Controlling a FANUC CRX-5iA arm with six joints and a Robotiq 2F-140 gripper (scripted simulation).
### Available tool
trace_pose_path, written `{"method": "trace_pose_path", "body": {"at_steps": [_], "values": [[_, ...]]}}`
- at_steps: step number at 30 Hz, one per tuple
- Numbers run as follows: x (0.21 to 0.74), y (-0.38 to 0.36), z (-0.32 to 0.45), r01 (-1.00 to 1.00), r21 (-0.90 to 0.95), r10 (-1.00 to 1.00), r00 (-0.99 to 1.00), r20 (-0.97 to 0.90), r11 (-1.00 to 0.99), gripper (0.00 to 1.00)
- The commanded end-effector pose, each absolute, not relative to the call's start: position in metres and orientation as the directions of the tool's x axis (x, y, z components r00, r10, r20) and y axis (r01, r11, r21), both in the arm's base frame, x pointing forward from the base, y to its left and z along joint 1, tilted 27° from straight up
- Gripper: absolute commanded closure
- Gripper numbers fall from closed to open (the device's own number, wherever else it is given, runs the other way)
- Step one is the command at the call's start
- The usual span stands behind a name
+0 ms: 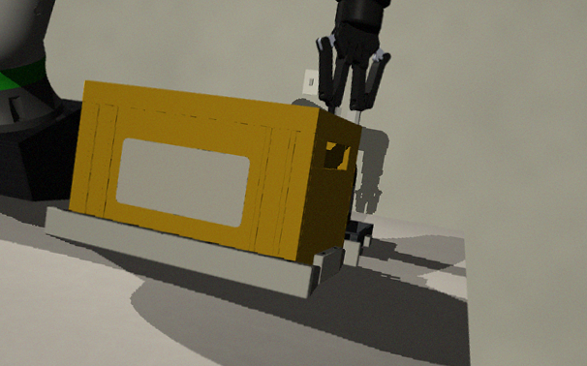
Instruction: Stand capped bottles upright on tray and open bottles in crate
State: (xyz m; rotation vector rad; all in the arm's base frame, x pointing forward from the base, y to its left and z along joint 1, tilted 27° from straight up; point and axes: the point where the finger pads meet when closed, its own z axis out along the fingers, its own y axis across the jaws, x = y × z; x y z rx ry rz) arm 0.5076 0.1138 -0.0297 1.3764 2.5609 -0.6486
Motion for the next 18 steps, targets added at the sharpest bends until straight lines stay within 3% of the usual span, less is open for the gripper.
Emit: {"method": "trace_pose_path", "body": {"at_steps": [1, 18], "values": [[0.5078, 0.1139, -0.0296, 0.825, -0.297, 0.754, -0.563, -0.339, 0.482, 1.00], [0.5035, 0.1166, -0.0373, 0.825, -0.297, 0.754, -0.563, -0.339, 0.482, 1.00]]}}
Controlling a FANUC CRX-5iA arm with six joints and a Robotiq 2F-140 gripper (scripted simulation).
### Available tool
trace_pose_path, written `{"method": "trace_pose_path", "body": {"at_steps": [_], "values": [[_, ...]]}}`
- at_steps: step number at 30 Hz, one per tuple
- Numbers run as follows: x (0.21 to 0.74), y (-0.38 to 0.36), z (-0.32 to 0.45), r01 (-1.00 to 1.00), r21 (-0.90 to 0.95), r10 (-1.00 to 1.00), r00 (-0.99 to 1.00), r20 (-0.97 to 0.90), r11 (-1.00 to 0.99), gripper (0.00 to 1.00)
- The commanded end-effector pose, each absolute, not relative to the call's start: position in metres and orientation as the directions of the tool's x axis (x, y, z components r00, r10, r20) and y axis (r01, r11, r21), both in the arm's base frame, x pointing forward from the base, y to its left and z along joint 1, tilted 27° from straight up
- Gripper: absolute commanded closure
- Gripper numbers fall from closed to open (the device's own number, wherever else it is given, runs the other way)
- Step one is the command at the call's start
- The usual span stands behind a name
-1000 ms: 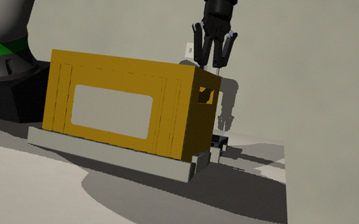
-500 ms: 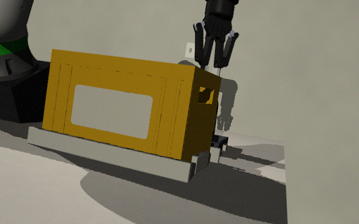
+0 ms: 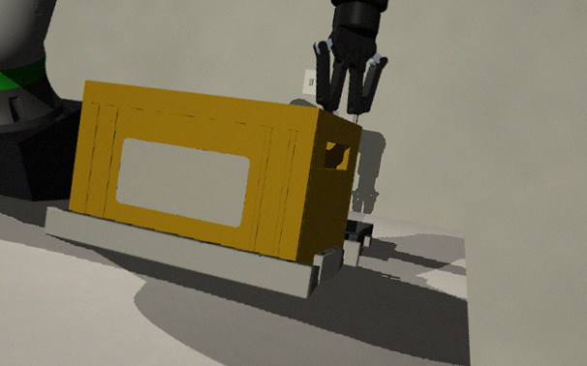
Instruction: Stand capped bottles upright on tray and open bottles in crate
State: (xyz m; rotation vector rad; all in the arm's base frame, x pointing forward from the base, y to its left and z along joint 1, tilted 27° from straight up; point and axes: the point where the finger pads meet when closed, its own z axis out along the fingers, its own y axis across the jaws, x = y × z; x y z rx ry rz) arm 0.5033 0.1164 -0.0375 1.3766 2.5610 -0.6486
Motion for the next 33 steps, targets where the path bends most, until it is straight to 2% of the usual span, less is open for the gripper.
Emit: {"method": "trace_pose_path", "body": {"at_steps": [1, 33], "values": [[0.504, 0.116, -0.038, 0.825, -0.297, 0.754, -0.563, -0.339, 0.482, 1.00], [0.503, 0.112, -0.048, 0.825, -0.297, 0.754, -0.563, -0.339, 0.482, 1.00]]}}
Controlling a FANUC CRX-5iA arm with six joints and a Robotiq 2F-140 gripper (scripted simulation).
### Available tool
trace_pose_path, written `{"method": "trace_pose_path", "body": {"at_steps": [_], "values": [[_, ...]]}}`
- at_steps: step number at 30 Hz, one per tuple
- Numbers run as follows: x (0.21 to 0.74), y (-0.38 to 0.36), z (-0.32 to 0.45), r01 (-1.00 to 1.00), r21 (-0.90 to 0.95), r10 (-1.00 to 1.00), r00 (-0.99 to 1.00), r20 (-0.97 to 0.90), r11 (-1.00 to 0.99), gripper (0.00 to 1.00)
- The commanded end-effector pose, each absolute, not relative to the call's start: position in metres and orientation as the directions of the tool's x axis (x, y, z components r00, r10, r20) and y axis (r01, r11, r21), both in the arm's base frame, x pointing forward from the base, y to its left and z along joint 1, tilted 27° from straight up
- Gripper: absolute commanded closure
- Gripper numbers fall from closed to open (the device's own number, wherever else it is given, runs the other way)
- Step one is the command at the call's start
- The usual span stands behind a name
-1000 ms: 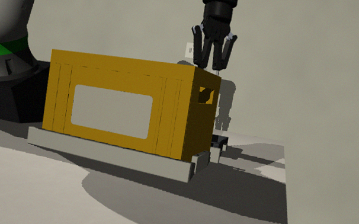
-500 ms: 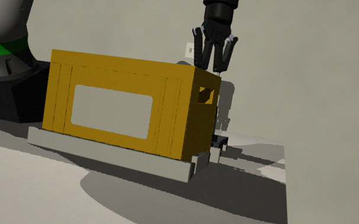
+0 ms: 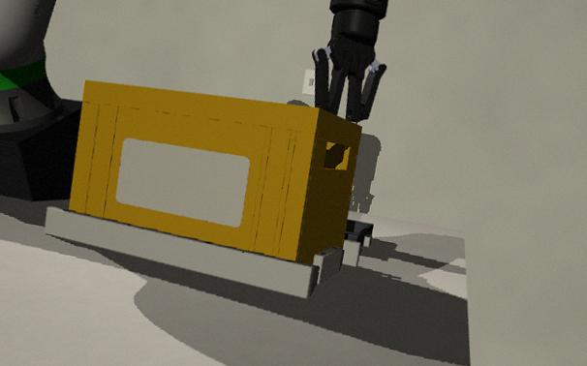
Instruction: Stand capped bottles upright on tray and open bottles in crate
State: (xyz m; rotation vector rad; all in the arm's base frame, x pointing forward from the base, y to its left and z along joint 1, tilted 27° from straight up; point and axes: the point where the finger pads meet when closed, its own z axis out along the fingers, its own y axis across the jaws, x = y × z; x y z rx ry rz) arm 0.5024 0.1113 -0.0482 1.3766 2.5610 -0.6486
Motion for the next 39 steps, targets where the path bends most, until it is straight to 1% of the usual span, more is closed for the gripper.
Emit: {"method": "trace_pose_path", "body": {"at_steps": [1, 39], "values": [[0.5026, 0.1115, -0.0481, 0.825, -0.297, 0.754, -0.563, -0.339, 0.482, 1.00], [0.5035, 0.1102, -0.0476, 0.825, -0.297, 0.754, -0.563, -0.339, 0.482, 1.00]]}}
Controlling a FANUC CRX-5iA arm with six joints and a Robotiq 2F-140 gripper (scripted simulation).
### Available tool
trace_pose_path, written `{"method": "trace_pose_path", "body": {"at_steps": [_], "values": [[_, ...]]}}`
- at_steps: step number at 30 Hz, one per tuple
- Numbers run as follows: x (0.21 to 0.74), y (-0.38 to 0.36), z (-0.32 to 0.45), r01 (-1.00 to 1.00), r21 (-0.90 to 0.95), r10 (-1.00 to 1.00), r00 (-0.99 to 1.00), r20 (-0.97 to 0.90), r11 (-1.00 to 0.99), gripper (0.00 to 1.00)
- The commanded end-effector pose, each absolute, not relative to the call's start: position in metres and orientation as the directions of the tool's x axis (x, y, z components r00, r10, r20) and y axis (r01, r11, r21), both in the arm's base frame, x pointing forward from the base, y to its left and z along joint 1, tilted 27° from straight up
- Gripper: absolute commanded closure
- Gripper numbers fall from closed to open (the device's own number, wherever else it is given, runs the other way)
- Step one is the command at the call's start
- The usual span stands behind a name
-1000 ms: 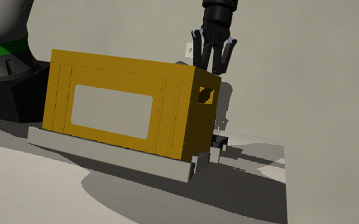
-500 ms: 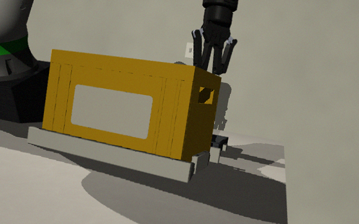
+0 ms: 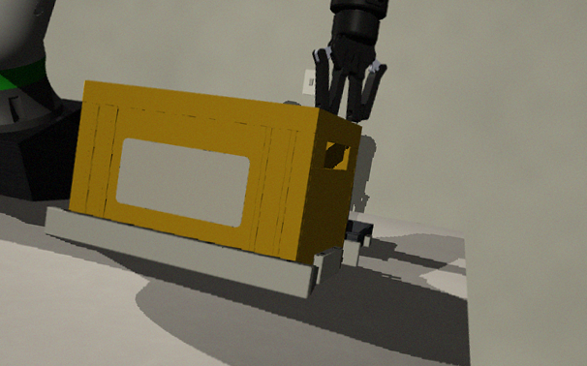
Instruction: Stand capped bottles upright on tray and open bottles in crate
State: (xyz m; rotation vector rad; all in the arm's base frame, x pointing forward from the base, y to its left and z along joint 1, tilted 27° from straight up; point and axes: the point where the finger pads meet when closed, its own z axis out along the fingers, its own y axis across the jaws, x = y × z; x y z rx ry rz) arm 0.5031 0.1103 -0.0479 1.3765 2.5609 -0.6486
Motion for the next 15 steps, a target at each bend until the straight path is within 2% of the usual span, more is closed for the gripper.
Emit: {"method": "trace_pose_path", "body": {"at_steps": [1, 15], "values": [[0.5037, 0.1099, -0.0475, 0.825, -0.297, 0.754, -0.563, -0.339, 0.482, 1.00], [0.5056, 0.1073, -0.0463, 0.825, -0.297, 0.754, -0.563, -0.339, 0.482, 1.00]]}}
